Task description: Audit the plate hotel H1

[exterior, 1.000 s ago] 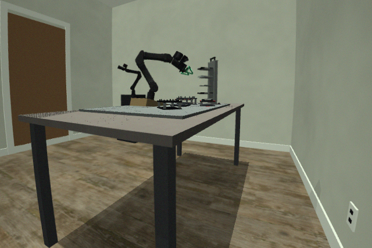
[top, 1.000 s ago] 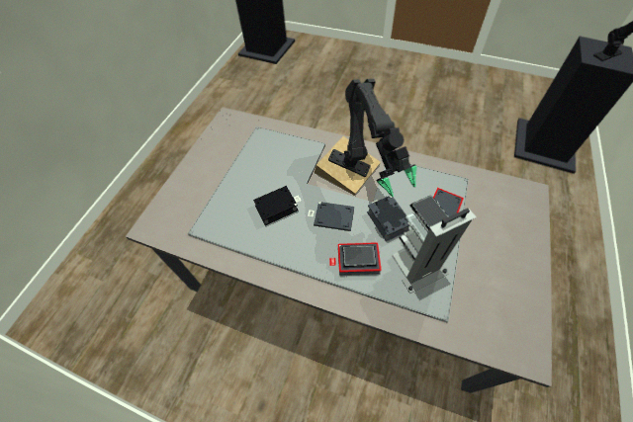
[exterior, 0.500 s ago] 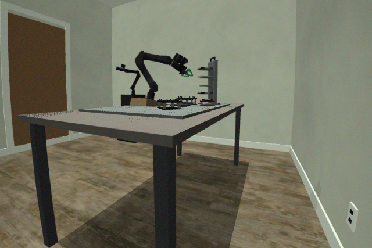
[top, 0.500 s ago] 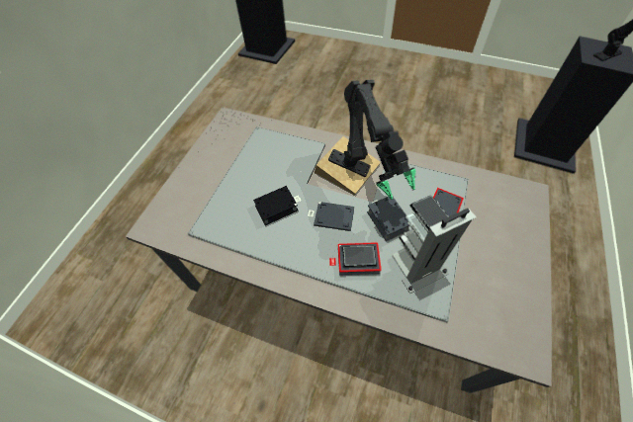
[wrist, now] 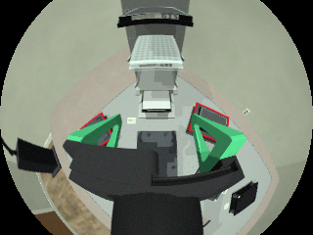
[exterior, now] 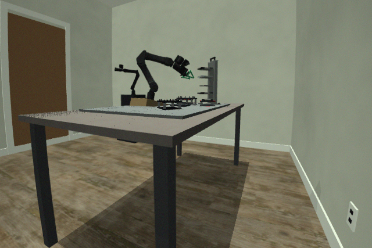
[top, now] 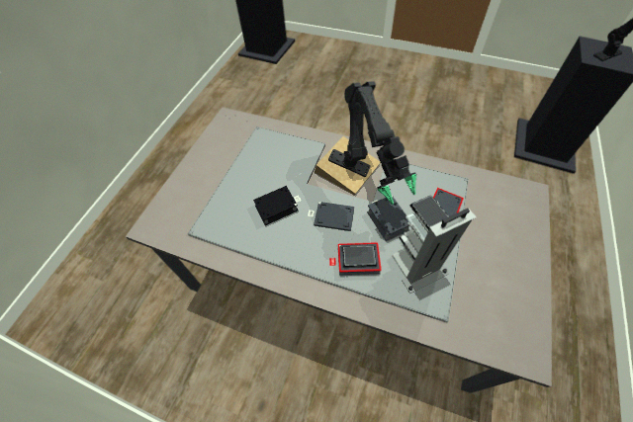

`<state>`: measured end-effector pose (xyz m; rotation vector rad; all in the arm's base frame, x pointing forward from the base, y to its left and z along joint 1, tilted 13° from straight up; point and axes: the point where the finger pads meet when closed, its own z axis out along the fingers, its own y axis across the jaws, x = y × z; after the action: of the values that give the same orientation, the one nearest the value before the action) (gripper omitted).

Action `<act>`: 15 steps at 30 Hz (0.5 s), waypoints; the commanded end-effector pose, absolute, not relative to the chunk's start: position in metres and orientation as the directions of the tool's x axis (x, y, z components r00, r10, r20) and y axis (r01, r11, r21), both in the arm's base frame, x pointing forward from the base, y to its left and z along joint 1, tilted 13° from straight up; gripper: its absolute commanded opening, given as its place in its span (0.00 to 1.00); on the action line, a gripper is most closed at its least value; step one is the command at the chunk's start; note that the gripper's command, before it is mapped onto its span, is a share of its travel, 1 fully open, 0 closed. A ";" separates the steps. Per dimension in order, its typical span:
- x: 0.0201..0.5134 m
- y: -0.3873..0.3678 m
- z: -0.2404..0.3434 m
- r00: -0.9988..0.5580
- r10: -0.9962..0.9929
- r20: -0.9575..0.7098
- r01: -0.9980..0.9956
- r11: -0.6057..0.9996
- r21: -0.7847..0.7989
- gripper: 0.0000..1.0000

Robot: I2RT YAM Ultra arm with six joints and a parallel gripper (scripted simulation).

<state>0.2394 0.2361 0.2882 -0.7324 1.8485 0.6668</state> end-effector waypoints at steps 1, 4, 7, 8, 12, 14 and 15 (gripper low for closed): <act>0.246 0.245 0.312 -0.269 -0.145 -0.952 -0.742 0.661 0.109 1.00; 0.250 0.249 0.311 -0.269 -0.144 -0.952 -0.742 0.661 0.109 1.00; 0.253 0.252 0.310 -0.269 -0.144 -0.952 -0.742 0.661 0.109 1.00; 0.254 0.254 0.310 -0.269 -0.144 -0.952 -0.742 0.661 0.109 1.00; 0.256 0.257 0.309 -0.268 -0.145 -0.952 -0.743 0.661 0.109 1.00; 0.253 0.250 0.322 -0.242 -0.122 -0.963 -0.741 0.664 0.102 1.00; 0.253 0.250 0.322 -0.242 -0.122 -0.963 -0.741 0.664 0.102 1.00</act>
<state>0.2517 0.2501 0.2766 -0.7366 1.8661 0.6609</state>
